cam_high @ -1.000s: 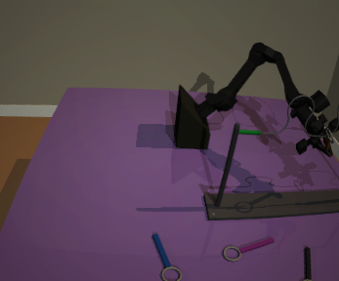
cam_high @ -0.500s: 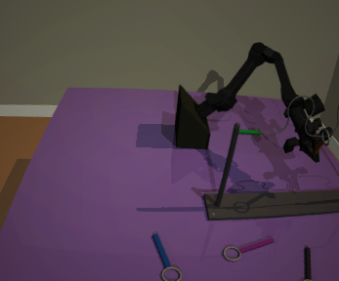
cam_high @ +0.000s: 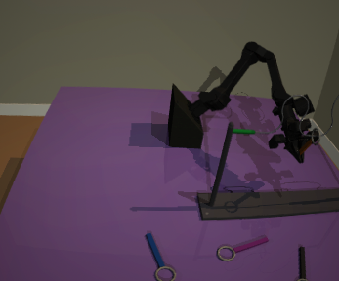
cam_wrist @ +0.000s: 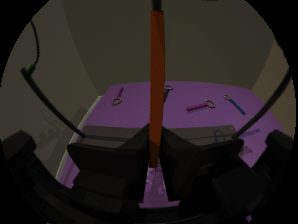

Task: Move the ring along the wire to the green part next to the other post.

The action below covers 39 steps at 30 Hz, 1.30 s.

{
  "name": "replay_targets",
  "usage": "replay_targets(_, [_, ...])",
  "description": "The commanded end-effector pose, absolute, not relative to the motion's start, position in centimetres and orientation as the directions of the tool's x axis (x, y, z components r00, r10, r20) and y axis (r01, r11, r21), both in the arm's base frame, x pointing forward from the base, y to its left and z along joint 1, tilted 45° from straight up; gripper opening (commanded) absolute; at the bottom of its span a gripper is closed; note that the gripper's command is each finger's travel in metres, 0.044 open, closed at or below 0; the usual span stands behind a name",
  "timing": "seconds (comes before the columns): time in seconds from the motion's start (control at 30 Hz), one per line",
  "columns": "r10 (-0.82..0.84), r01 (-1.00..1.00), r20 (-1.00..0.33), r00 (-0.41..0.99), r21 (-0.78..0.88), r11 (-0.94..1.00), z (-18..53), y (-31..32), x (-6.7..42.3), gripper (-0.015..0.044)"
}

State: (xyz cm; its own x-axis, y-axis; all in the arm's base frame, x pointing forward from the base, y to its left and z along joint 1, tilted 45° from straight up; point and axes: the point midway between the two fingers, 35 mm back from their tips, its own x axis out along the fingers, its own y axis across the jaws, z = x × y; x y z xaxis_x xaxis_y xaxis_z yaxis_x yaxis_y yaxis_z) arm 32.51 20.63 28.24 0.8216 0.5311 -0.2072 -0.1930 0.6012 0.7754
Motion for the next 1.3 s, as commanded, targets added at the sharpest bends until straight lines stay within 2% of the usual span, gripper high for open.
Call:
replay_targets(0.0, [0.527, -0.201, -0.214, 0.823, 0.757, 0.621, 27.9, 20.0, 32.5, -0.015])
replay_targets(0.77, [0.507, -0.215, -0.243, 0.827, 0.696, 0.685, 25.4, 17.8, 32.9, -0.015])
replay_targets(1.27, [0.451, -0.231, -0.309, 0.837, 0.549, 0.804, 23.2, 15.1, 33.4, -0.015])
